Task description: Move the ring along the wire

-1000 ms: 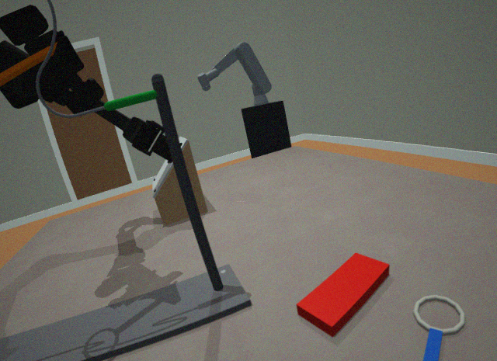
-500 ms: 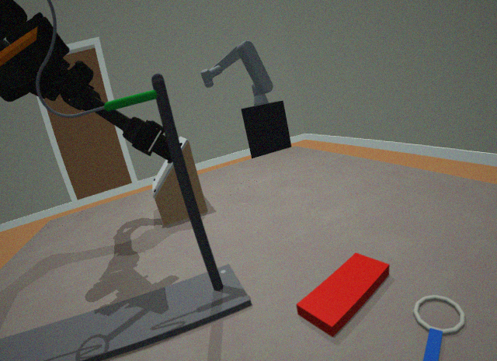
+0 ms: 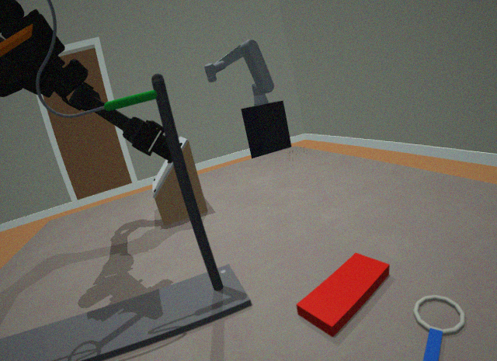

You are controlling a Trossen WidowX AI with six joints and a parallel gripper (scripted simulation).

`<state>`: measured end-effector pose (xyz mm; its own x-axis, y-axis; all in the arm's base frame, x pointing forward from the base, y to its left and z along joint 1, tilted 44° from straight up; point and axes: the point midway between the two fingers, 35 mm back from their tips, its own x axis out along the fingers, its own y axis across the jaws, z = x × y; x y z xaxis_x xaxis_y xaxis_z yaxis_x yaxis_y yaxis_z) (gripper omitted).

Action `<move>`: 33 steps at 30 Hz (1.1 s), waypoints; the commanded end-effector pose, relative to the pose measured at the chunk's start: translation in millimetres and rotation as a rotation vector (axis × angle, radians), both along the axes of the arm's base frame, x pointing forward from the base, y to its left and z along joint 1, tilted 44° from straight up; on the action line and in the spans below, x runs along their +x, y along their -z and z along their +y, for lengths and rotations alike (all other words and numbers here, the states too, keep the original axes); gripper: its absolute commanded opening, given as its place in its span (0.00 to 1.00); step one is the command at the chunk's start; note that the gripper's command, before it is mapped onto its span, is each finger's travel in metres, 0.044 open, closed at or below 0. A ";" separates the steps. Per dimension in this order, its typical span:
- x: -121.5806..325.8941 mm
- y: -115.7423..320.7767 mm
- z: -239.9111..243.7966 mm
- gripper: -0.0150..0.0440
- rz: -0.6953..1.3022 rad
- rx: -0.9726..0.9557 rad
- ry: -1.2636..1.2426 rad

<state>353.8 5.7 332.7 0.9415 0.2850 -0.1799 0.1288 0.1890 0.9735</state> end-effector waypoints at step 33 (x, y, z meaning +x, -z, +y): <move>-0.3 11.6 -4.9 0.00 0.075 -0.431 0.005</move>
<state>353.5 1.0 320.5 0.9239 0.1787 -0.3383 0.1964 0.5374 0.8202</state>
